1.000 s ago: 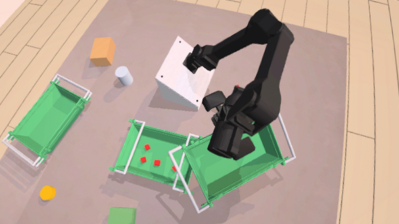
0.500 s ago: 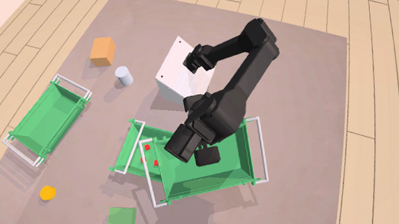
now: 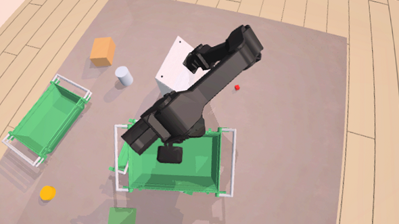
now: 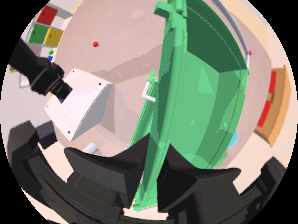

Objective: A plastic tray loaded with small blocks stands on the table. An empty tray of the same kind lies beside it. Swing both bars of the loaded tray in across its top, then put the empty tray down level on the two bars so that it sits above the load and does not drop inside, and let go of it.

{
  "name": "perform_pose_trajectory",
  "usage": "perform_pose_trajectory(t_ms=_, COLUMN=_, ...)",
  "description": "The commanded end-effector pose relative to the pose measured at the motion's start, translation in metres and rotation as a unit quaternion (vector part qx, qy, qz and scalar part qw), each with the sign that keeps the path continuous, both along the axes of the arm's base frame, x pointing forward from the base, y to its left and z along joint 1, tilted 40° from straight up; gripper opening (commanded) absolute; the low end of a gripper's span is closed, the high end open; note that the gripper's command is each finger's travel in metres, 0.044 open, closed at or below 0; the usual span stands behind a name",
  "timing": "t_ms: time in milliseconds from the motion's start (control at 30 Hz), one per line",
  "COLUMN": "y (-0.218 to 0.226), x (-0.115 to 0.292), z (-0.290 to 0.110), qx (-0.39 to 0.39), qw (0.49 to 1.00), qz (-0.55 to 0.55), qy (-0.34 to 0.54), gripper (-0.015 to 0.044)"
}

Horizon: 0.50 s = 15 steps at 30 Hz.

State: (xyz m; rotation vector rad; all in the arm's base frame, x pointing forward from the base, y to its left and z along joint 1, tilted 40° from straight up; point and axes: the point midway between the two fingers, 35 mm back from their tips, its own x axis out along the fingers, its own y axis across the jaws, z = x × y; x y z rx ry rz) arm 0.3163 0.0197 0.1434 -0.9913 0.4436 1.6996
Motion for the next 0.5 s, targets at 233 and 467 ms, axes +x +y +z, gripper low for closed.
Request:
perform_pose_trajectory(t_ms=233, y=-0.045, x=0.013, z=-0.026, qx=0.007, qw=0.996, qz=-0.077, qy=0.04, gripper=0.0)
perform_pose_trajectory(t_ms=467, y=-0.059, x=0.014, z=-0.037, qx=0.011, qw=0.993, qz=-0.101, qy=0.058, gripper=0.0)
